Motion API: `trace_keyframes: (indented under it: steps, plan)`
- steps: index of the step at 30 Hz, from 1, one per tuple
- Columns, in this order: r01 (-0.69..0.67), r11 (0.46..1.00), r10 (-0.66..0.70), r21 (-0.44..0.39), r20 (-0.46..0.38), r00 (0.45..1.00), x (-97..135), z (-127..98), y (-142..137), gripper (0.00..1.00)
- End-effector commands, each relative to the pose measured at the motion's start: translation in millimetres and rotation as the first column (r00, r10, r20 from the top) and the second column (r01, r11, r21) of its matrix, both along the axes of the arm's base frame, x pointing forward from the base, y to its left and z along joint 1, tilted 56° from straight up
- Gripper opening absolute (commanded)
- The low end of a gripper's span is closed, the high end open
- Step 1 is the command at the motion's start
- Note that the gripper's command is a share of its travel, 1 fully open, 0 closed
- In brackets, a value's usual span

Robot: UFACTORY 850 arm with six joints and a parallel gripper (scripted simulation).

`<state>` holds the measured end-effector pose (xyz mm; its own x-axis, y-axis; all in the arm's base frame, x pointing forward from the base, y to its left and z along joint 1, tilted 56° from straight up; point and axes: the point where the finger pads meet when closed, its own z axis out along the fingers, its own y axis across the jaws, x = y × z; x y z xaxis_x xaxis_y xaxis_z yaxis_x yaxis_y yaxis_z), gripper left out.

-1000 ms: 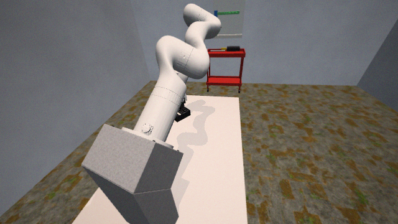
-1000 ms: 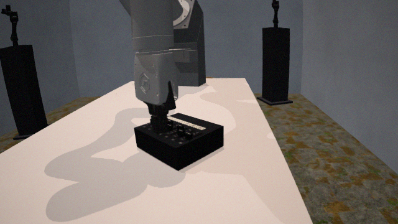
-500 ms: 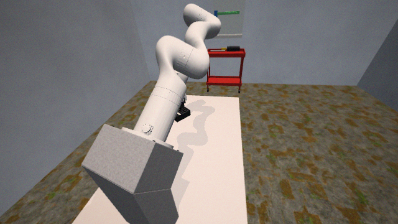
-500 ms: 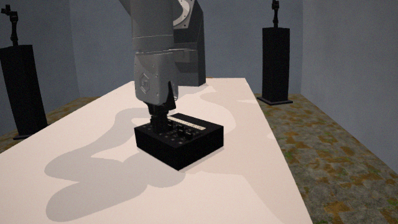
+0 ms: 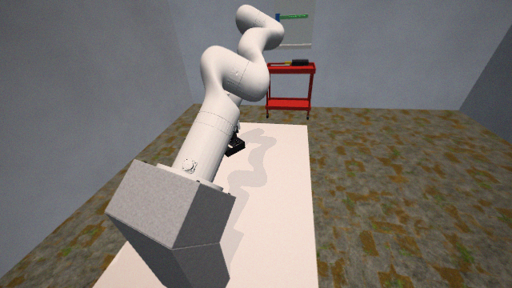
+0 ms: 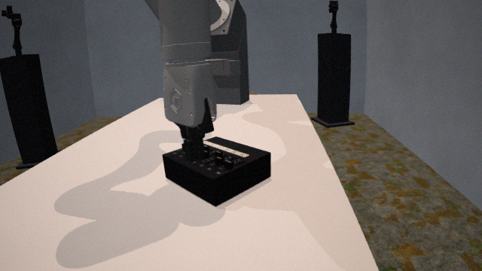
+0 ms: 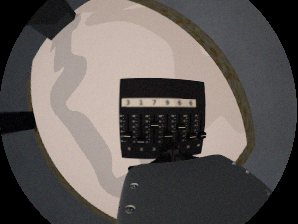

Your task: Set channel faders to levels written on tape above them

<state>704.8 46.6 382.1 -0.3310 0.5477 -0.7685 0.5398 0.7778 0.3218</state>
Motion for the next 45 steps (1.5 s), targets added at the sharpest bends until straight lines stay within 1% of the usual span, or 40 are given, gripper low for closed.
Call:
trace_keyframes:
  steps: [1, 45]
  plan:
    - [0.000, 1.000, 0.000, 0.000, 0.001, 1.000, 0, 0, 1, 0.00]
    - [0.000, 1.000, 0.000, 0.000, 0.001, 1.000, -7, -17, 13, 0.00]
